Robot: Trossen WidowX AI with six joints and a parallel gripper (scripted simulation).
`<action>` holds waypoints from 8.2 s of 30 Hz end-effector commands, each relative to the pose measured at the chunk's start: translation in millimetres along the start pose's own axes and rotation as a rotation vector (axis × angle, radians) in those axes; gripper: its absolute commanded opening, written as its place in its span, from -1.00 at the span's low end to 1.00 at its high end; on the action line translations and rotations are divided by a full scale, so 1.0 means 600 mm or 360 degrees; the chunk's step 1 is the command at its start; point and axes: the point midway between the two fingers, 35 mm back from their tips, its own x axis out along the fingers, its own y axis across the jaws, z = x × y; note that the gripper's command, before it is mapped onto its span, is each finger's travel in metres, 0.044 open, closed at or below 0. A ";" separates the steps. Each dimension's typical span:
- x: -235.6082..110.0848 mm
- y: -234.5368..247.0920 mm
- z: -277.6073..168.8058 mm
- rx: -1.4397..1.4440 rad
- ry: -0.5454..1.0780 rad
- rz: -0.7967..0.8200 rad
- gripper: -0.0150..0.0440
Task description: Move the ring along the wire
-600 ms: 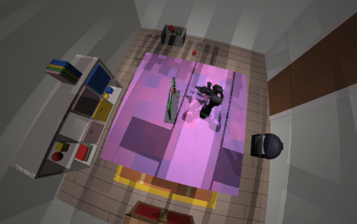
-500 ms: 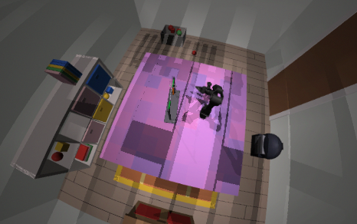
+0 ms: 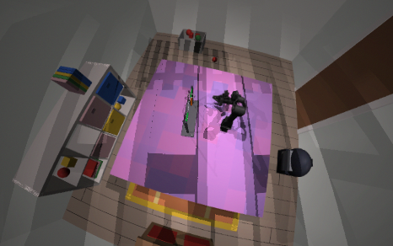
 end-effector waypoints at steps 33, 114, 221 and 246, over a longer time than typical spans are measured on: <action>0.128 0.000 -0.149 -0.0888 0.0169 0.0169 0.05; 0.303 0.140 -0.125 -0.1107 0.0068 0.0279 0.05; 0.310 0.180 -0.120 -0.1107 0.0070 0.0288 -1.00; 0.303 0.212 -0.146 -0.1100 0.0050 0.0237 -1.00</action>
